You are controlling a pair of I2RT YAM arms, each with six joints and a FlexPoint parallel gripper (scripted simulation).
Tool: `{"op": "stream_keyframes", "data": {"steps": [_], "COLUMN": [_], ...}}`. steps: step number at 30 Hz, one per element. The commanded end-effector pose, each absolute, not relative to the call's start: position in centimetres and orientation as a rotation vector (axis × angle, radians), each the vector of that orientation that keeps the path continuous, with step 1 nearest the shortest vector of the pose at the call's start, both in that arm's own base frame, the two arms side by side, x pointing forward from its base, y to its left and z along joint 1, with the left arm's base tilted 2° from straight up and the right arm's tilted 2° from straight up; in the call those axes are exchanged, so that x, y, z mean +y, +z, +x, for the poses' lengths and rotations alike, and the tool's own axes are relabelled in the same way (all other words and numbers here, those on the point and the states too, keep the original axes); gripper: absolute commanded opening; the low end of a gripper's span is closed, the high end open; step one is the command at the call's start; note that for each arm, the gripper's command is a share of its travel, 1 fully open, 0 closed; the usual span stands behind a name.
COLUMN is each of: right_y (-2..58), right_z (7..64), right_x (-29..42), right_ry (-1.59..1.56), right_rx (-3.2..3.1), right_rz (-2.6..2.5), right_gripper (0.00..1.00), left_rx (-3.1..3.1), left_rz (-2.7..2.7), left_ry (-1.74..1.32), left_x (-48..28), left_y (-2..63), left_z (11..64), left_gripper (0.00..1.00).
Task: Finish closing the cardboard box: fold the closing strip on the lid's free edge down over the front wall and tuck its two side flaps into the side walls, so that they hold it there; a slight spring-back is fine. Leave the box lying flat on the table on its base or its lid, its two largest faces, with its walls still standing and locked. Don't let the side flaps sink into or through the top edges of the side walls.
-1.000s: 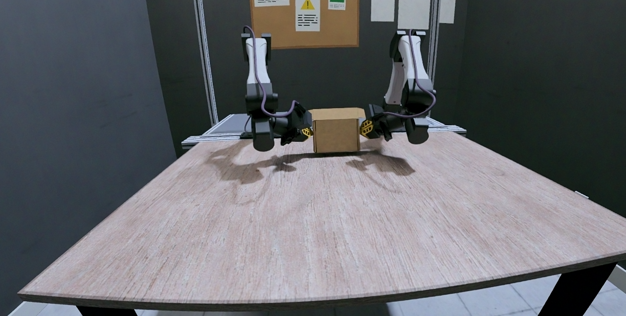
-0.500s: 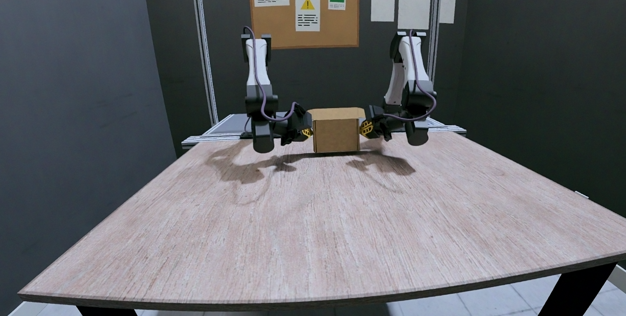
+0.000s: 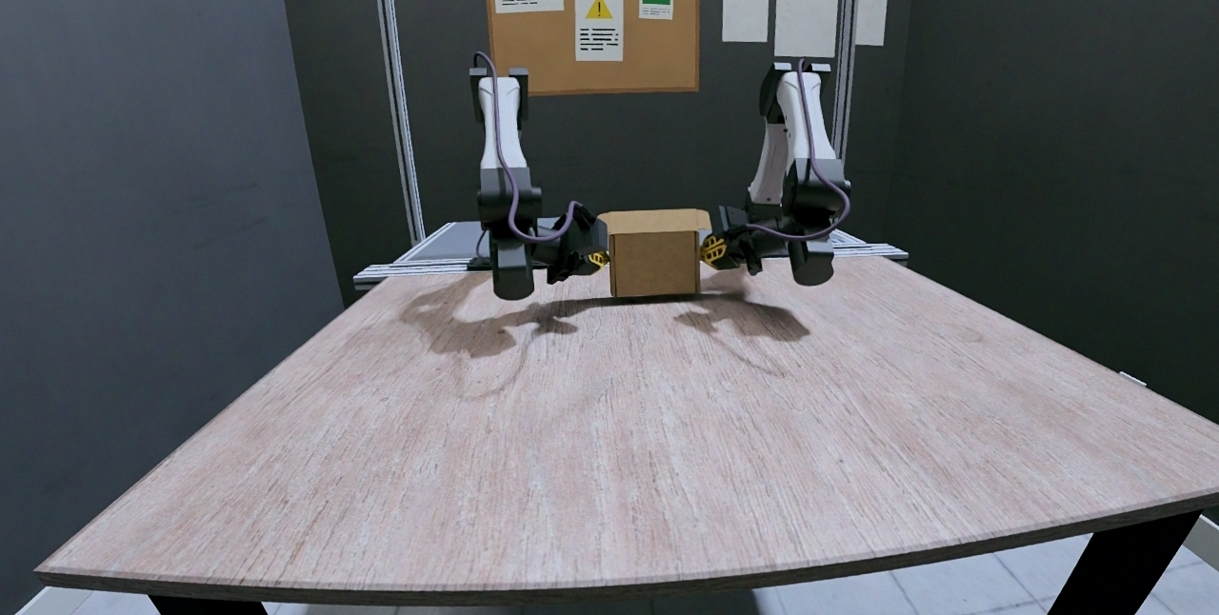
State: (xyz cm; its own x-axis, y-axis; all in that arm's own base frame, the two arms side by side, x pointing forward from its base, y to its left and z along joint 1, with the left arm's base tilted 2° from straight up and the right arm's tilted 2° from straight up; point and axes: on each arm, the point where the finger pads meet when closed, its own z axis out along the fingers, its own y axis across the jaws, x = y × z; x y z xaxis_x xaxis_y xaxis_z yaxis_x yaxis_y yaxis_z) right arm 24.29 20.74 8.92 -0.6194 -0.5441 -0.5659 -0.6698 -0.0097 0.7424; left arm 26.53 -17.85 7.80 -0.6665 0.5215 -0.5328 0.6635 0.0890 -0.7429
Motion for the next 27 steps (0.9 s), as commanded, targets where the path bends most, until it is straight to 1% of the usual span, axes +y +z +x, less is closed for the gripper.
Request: {"op": "stream_keyframes", "data": {"steps": [1,27], "right_y": [9.72,9.67], "right_z": [24.9,24.84], "right_x": [21.57,21.63], "right_ry": [1.771,1.785], "right_rx": [2.076,2.083], "right_rz": [-1.262,-1.256], "right_gripper": [0.0,0.0], "left_rx": [2.156,2.158], "left_rz": [1.178,1.172], "left_ry": [-1.692,-1.699], "left_x": [-18.95,-18.93], "left_y": [8.59,8.52], "left_z": [27.16,27.23], "left_gripper": [0.0,0.0]}}
